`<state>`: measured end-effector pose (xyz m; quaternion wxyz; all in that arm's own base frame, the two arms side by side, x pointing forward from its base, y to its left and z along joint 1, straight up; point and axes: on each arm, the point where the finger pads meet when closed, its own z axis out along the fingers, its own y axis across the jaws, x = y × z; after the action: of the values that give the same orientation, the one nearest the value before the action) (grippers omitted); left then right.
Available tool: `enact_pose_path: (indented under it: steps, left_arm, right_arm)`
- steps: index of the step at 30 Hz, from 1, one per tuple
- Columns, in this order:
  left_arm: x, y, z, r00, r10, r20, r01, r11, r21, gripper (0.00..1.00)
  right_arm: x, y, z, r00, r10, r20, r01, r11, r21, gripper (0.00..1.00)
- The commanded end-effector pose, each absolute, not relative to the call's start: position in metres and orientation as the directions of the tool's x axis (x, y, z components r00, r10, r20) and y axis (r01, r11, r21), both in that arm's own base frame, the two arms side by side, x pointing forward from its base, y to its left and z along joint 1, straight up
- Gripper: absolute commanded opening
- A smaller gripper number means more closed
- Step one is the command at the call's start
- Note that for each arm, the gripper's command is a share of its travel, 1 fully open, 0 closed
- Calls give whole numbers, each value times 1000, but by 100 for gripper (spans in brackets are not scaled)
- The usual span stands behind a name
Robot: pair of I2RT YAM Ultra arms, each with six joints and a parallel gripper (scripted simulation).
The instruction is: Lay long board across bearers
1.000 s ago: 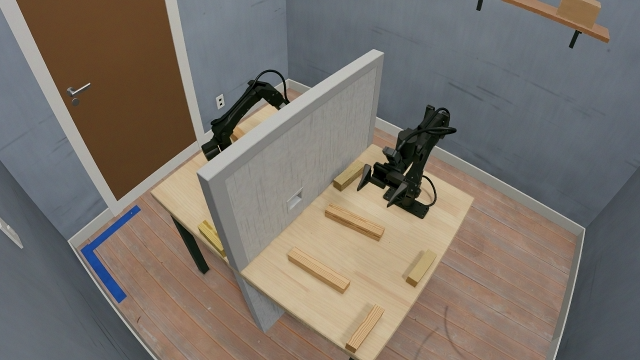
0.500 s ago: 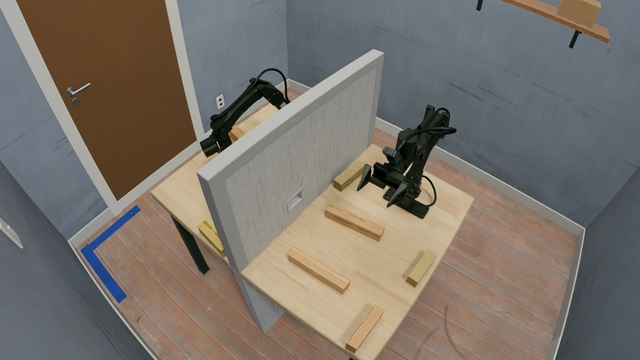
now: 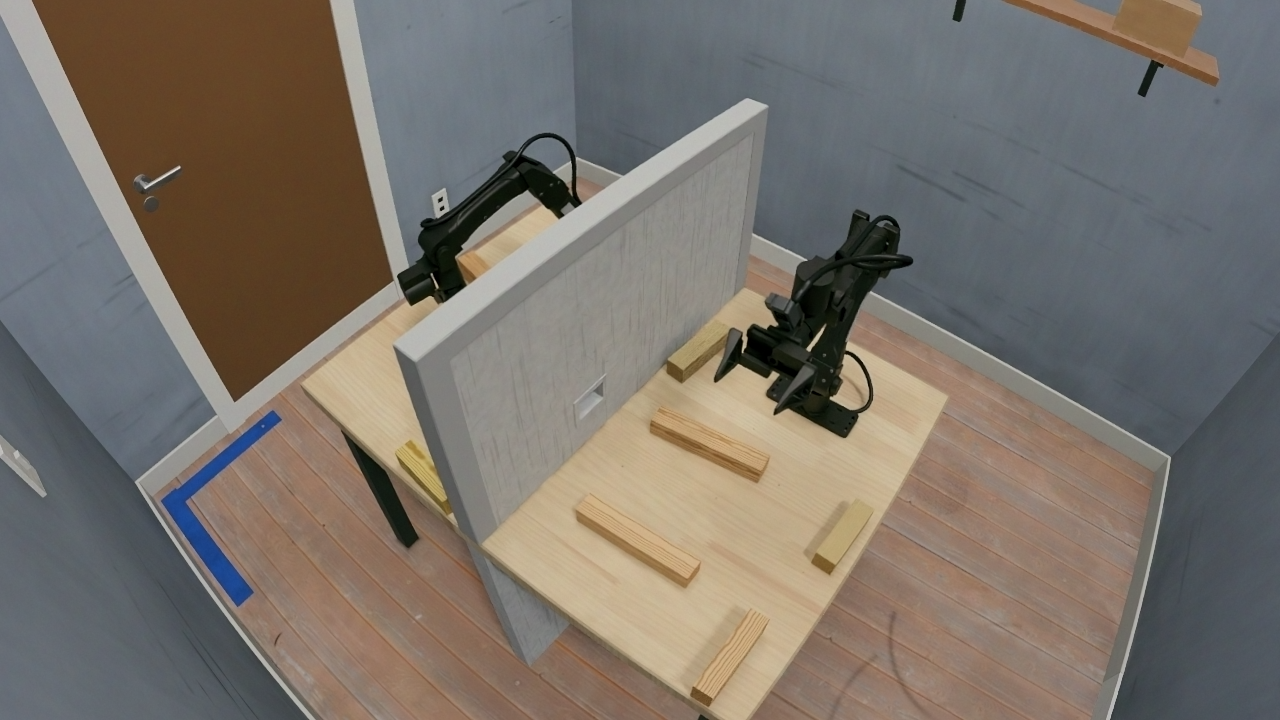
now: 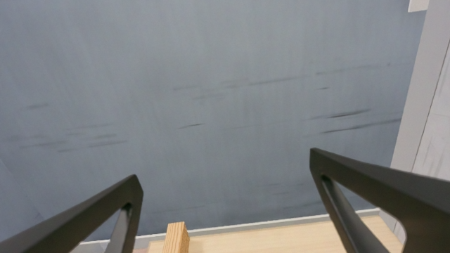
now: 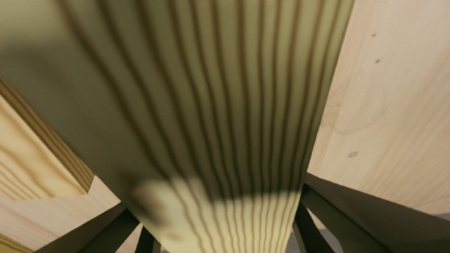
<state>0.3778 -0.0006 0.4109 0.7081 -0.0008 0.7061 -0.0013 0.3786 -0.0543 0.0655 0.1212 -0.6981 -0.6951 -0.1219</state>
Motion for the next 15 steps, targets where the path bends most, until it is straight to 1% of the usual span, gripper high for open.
enact_pose_path:
  steps: [1,11,12,15]
  left_arm:
    - [363,2,441,69,-14,-998,-10,1000,-14,100]
    - [363,2,441,69,-14,-998,-10,1000,-14,100]
    - [363,2,441,69,-14,-998,-10,1000,-14,100]
    - [363,2,441,69,-14,-998,-10,1000,-14,100]
  right_arm:
    - [385,-42,109,-25,929,370,998,0,66,0]
    - [387,-43,118,-28,930,367,997,-2,81,0]
    - [387,-32,132,-40,928,371,995,5,95,0]
    - [376,-20,145,5,924,381,999,-22,42,0]
